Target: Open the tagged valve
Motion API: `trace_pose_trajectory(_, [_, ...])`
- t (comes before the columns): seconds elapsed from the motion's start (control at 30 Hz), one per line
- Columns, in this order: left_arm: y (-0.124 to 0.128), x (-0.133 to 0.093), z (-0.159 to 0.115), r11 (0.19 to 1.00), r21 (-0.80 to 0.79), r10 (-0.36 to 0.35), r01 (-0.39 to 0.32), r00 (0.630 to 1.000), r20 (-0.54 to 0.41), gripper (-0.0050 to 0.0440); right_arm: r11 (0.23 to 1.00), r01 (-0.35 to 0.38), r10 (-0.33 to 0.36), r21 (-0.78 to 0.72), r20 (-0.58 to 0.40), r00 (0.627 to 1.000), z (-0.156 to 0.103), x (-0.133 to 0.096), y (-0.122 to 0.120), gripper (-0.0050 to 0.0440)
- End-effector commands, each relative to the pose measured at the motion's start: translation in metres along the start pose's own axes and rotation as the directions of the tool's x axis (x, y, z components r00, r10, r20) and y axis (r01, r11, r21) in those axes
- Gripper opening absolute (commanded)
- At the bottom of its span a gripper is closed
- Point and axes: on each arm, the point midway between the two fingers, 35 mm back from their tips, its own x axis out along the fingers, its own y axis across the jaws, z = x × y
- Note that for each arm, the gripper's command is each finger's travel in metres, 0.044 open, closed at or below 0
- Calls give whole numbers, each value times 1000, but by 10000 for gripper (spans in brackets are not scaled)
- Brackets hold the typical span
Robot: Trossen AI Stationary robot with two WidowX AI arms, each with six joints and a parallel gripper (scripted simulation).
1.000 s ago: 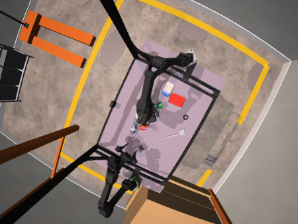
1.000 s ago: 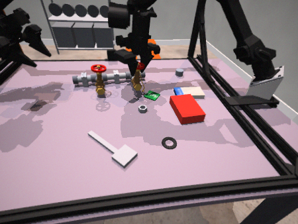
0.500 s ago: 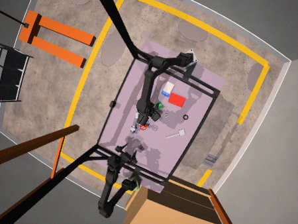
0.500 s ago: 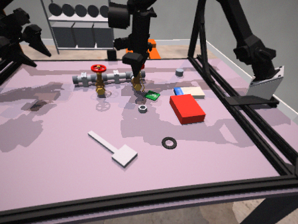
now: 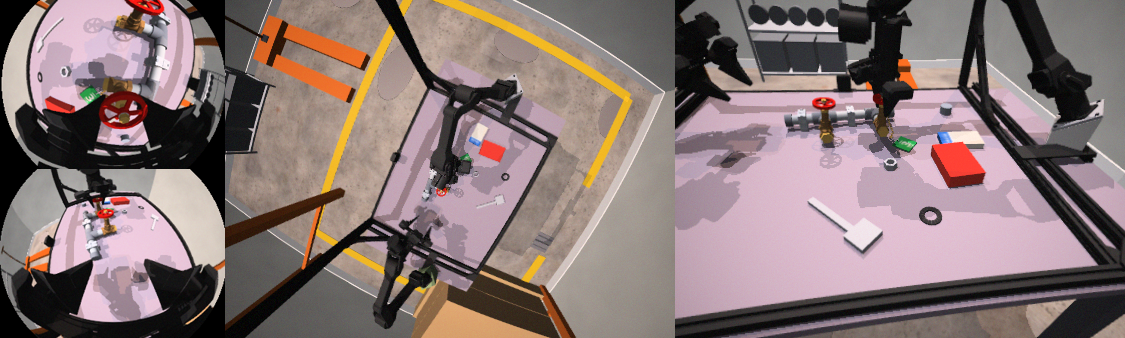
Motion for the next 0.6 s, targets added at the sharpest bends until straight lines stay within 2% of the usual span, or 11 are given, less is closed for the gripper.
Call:
trace_pose_trajectory(0.0, [0,0,0,976,-219,1,-1,1000,0,0,1000,0,0,0,0,1000,0,0,0,400])
trace_pose_trajectory(0.13, [0,0,0,914,-405,1,-1,1000,0,0,1000,0,0,0,0,1000,0,0,0,400])
trace_pose_trajectory(0.2, [0,0,0,914,-405,1,-1,1000,0,0,1000,0,0,0,0,1000,0,0,0,400])
trace_pose_trajectory(0.27, [0,0,0,847,-531,1,-1,1000,0,0,1000,0,0,0,0,1000,0,0,0,400])
trace_pose_trajectory(0.47, [0,0,0,832,-554,1,-1,1000,0,0,1000,0,0,0,0,1000,0,0,0,400])
trace_pose_trajectory(0.57, [0,0,0,854,-520,0,0,1000,0,72,1000,0,0,0,0,1000,0,0,0,400])
